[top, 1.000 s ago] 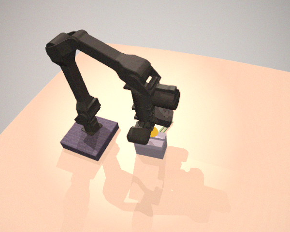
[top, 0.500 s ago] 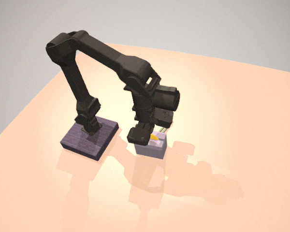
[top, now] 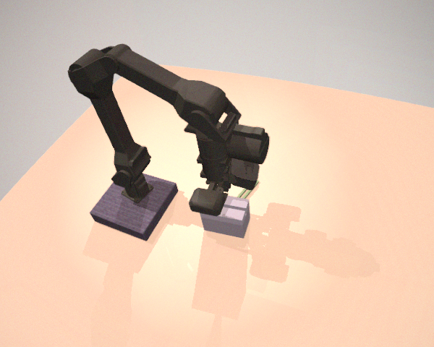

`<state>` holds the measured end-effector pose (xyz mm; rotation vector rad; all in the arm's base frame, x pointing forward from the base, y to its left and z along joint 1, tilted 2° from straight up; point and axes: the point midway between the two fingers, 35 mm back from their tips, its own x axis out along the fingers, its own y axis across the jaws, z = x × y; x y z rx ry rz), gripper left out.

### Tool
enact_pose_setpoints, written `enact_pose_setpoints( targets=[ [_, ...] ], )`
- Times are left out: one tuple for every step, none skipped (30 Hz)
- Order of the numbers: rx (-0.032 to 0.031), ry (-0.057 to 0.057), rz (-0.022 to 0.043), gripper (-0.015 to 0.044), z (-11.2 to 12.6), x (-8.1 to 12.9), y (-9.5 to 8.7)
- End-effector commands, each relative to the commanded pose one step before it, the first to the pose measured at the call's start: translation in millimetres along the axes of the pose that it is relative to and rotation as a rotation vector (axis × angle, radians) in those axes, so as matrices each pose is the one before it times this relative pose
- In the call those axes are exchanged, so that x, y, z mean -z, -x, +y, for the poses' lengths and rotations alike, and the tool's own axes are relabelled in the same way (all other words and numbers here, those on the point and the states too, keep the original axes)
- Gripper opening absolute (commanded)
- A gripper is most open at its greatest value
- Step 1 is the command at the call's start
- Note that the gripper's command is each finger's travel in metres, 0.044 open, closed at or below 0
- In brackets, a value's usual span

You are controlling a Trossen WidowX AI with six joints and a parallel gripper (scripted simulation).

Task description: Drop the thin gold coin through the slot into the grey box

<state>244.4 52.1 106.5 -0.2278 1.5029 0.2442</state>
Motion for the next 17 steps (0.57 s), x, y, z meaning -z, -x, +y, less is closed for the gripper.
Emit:
enact_pose_setpoints(
  targets=[
    [0.00159, 0.0005, -0.00648, 0.0344, -0.29, -1.18, 11.27],
    [0.0, 0.0, 0.0, 0.0371, 0.0, 0.0, 0.0],
    [-0.00006, 0.0, 0.00004, 0.0397, 0.01, 0.01, 2.43],
    [-0.00018, -0.0001, 0.00012, 0.0423, 0.04, 0.19, 7.3],
    [-0.00031, -0.0002, 0.00025, 0.044, 0.12, 0.8, 12.21],
    [-0.00032, -0.0002, 0.0003, 0.044, 0.19, 1.42, 12.23],
    [-0.00019, -0.0001, 0.00021, 0.044, 0.14, 1.15, 7.34],
    [-0.00006, 0.0, 0.00007, 0.044, 0.05, 0.43, 2.44],
    [0.0, 0.0, 0.0, 0.044, 0.0, 0.0, 0.0],
    [0.0, 0.0, 0.0, 0.044, 0.0, 0.0, 0.0],
    [0.0, 0.0, 0.0, 0.044, 0.0, 0.0, 0.0],
    [0.0, 0.0, 0.0, 0.044, 0.0, 0.0, 0.0],
    [0.0, 0.0, 0.0, 0.044, 0.0, 0.0, 0.0],
    [0.0, 0.0, 0.0, 0.044, 0.0, 0.0, 0.0],
    [0.0, 0.0, 0.0, 0.044, 0.0, 0.0, 0.0],
    [0.0, 0.0, 0.0, 0.044, 0.0, 0.0, 0.0],
    [0.0, 0.0, 0.0, 0.044, 0.0, 0.0, 0.0]
  ],
)
